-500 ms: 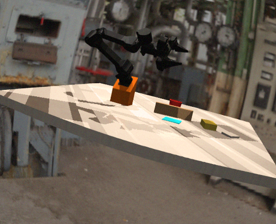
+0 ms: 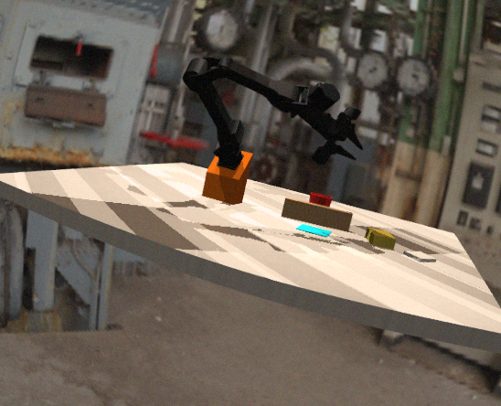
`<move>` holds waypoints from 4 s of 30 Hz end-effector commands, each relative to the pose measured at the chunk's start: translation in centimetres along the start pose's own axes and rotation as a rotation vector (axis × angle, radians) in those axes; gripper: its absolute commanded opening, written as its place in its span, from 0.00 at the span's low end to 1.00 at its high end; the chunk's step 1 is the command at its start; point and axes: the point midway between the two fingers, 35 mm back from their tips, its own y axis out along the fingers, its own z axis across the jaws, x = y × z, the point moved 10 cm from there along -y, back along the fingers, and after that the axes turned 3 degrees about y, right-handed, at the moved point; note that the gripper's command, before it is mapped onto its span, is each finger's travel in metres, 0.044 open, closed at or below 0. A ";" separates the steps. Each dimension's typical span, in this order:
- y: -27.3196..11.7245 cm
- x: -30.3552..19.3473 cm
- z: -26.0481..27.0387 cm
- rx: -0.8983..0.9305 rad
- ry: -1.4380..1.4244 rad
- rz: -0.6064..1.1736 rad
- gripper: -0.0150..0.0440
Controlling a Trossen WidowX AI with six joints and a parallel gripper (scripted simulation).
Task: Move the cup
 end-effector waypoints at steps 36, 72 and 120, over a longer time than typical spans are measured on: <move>9.9 -22.9 -1.1 -1.104 0.040 0.064 0.50; 12.3 -23.3 -6.2 -1.106 0.039 0.061 0.50; 9.1 -22.8 1.7 -1.104 0.041 0.064 0.25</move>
